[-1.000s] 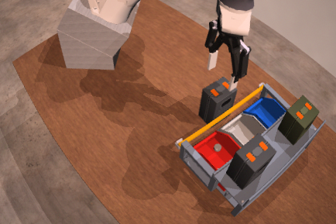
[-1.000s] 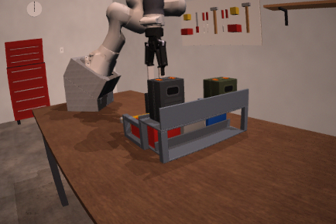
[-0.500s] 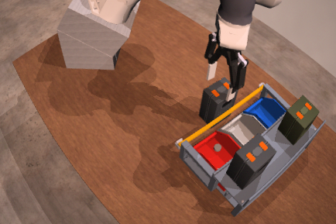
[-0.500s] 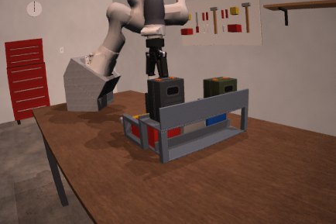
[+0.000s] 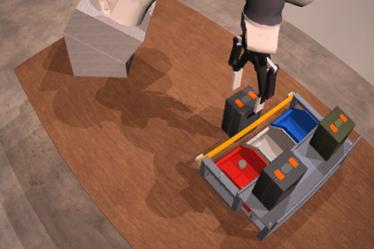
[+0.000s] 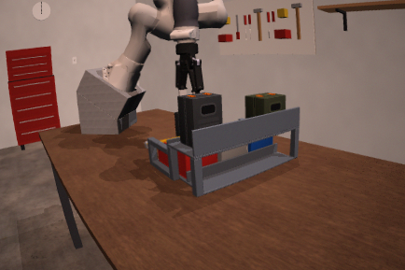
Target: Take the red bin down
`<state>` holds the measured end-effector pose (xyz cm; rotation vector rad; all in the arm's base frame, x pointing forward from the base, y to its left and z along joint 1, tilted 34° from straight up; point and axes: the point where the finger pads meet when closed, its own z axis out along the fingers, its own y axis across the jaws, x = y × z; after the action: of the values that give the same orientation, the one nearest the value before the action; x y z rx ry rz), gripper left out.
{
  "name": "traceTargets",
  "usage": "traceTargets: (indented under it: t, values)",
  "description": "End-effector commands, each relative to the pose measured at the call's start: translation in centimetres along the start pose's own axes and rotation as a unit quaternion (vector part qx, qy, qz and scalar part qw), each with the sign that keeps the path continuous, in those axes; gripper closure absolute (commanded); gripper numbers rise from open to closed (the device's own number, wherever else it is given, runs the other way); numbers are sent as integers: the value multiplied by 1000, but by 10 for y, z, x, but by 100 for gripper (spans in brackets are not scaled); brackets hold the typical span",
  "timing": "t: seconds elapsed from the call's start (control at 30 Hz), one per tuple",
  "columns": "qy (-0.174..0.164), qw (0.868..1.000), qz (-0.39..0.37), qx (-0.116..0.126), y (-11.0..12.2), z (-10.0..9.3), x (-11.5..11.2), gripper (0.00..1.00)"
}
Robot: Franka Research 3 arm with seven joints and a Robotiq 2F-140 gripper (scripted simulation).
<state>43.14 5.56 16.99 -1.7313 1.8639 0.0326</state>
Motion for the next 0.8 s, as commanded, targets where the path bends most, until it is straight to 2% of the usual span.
traceTargets:
  t: [0.0,0.77]
  values:
    - [0,1000,-6,0,-1,-1,0,43]
    - [-1,1000,-7,1,1,-7,-1,43]
